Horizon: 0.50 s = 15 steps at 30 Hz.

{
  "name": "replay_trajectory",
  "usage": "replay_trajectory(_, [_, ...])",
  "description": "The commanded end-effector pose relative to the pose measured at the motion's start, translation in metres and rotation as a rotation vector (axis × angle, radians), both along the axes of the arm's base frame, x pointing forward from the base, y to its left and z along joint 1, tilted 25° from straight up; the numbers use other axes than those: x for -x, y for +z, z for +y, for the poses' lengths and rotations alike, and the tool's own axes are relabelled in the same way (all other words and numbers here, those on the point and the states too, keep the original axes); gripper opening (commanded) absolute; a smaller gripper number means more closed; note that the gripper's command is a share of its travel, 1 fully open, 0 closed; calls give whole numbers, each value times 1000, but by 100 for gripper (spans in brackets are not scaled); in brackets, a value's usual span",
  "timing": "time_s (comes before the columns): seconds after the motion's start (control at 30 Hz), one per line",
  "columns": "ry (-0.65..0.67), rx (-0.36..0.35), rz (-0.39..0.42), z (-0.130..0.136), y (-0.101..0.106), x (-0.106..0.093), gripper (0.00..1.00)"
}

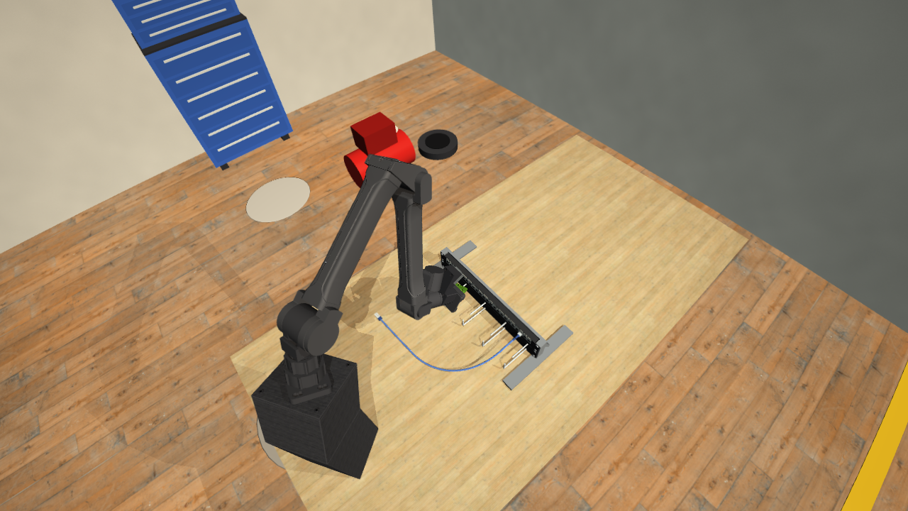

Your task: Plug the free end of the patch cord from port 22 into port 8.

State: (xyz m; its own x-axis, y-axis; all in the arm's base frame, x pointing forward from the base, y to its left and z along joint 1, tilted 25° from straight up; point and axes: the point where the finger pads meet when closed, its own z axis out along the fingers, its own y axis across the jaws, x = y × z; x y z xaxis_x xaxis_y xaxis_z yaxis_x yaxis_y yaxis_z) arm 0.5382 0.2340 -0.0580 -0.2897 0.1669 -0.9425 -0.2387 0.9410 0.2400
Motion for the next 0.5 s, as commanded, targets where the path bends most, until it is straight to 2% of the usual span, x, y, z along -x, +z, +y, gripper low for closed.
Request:
replay_trajectory(0.0, [7, 6, -19, 1, 13, 1, 0])
replay_trajectory(0.47, [9, 10, -11, 1, 10, 2, 0])
